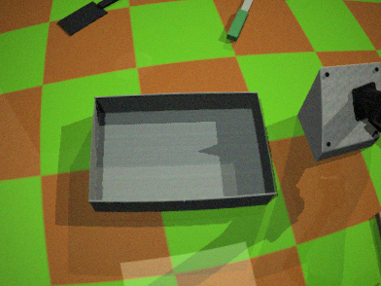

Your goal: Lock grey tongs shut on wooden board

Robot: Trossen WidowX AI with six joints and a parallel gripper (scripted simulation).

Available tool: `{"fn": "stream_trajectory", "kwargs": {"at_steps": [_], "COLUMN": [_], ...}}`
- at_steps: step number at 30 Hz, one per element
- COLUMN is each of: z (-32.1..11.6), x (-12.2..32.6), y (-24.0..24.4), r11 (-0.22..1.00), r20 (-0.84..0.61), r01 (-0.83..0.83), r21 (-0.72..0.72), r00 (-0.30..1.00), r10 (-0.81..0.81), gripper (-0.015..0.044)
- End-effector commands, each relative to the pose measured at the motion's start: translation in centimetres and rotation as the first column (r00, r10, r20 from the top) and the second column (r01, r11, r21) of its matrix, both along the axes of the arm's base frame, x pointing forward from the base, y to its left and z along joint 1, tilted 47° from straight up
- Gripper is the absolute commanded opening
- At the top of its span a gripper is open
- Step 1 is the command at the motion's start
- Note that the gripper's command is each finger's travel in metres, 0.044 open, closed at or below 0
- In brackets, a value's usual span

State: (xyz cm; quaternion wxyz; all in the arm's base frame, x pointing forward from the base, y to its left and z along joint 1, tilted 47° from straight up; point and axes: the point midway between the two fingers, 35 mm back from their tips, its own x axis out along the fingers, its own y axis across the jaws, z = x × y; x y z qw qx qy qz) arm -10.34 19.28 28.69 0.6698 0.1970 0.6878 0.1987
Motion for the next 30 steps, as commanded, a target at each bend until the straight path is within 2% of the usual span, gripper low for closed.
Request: {"fn": "stream_trajectory", "kwargs": {"at_steps": [1,15,30], "z": [-0.45,-1.19,-0.36], "x": [0.03,0.12,0.25], "y": [-0.15,-0.15,0.16], "r11": [0.999,0.981,0.947], "r20": [-0.047,-0.23,-0.411], "r01": [-0.039,-0.177,-0.319], "r21": [-0.038,-0.085,0.032], "r00": [0.998,0.961,0.86], "r10": [0.037,0.153,0.303], "gripper": [-0.015,-0.015,-0.015]}}
